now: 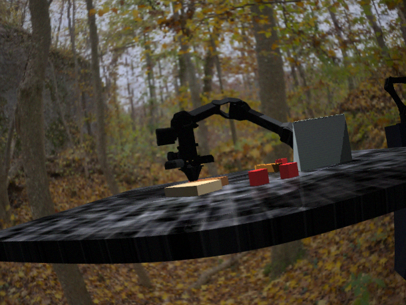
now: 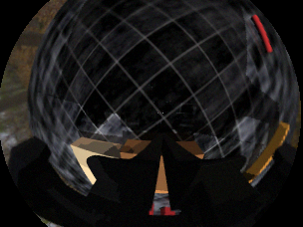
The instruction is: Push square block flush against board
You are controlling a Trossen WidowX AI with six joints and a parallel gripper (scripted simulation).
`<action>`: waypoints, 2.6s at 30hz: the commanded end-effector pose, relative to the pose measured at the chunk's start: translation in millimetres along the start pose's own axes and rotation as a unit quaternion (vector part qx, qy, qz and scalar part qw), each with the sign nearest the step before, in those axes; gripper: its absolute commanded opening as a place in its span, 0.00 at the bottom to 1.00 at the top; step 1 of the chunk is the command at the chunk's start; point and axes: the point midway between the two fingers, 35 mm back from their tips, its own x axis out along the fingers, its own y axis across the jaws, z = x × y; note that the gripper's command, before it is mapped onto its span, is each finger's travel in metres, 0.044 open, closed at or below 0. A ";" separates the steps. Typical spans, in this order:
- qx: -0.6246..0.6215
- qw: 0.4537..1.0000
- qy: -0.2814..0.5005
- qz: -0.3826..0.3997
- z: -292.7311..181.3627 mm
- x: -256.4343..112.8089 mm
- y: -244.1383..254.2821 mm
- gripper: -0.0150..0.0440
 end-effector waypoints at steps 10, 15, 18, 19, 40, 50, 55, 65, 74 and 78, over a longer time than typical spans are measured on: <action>0.001 1.000 0.004 -0.002 -17.4 2.7 -0.9 0.25; 0.001 1.000 0.004 -0.002 -11.0 2.6 -0.2 0.25; 0.001 1.000 0.004 -0.002 -6.1 2.5 0.2 0.25; 0.001 1.000 0.004 -0.002 -4.4 2.5 0.3 0.25; 0.001 1.000 0.004 -0.002 30.1 2.9 0.2 0.25; 0.001 1.000 0.004 -0.001 29.5 -52.0 1.9 0.25; -0.002 1.000 0.001 0.008 -5.8 -56.2 13.4 0.25; -0.002 1.000 0.008 0.002 -147.9 -55.4 2.9 0.25; -0.002 1.000 0.008 0.000 -156.2 -26.2 0.8 0.25; -0.002 1.000 0.007 -0.001 -156.9 1.1 -0.8 0.25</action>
